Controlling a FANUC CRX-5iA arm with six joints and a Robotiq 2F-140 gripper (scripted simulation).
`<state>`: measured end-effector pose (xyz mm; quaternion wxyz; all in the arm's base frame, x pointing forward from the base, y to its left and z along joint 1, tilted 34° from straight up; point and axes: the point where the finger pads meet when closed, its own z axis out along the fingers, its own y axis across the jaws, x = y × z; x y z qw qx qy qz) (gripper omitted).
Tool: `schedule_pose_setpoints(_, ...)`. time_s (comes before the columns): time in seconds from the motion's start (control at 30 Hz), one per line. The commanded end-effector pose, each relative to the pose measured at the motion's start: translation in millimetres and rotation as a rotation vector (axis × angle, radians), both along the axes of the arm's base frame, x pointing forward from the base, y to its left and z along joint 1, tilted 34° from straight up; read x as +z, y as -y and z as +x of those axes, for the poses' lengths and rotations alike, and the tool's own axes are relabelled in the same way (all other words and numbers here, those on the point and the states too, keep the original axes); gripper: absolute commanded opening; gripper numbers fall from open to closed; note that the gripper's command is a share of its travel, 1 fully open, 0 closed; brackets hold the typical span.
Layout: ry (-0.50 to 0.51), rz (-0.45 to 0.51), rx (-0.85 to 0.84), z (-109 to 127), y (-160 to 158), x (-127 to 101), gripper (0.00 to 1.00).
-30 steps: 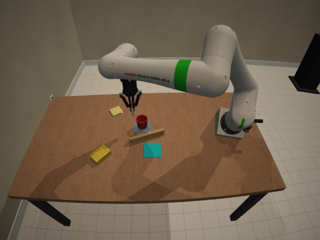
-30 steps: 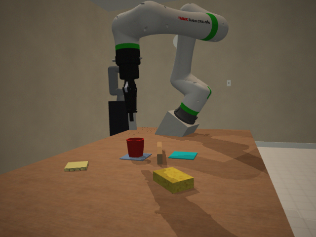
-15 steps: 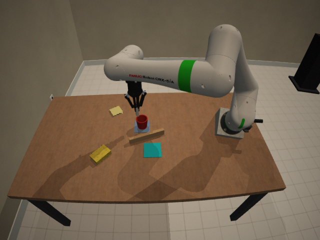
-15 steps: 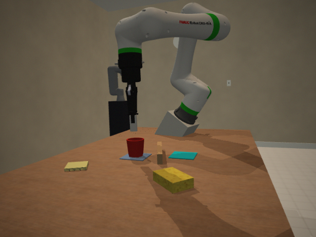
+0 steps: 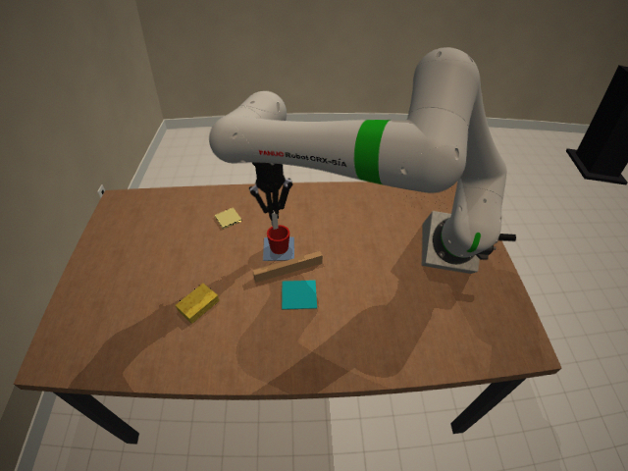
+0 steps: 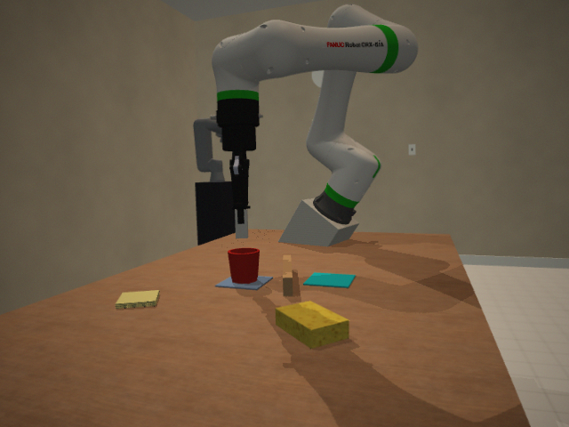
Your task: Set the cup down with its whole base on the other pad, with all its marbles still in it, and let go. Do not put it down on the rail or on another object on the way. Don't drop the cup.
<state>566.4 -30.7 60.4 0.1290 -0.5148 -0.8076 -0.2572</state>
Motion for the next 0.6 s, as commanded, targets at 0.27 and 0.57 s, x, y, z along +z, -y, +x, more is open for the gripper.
schedule_pose_setpoints(0.27, 0.025, 0.007, 0.023, -4.4, 0.9, -3.0, 0.0)
schedule_pose_setpoints(0.57, 0.031, 0.003, 0.03, -7.2, 1.2, -4.9, 0.0)
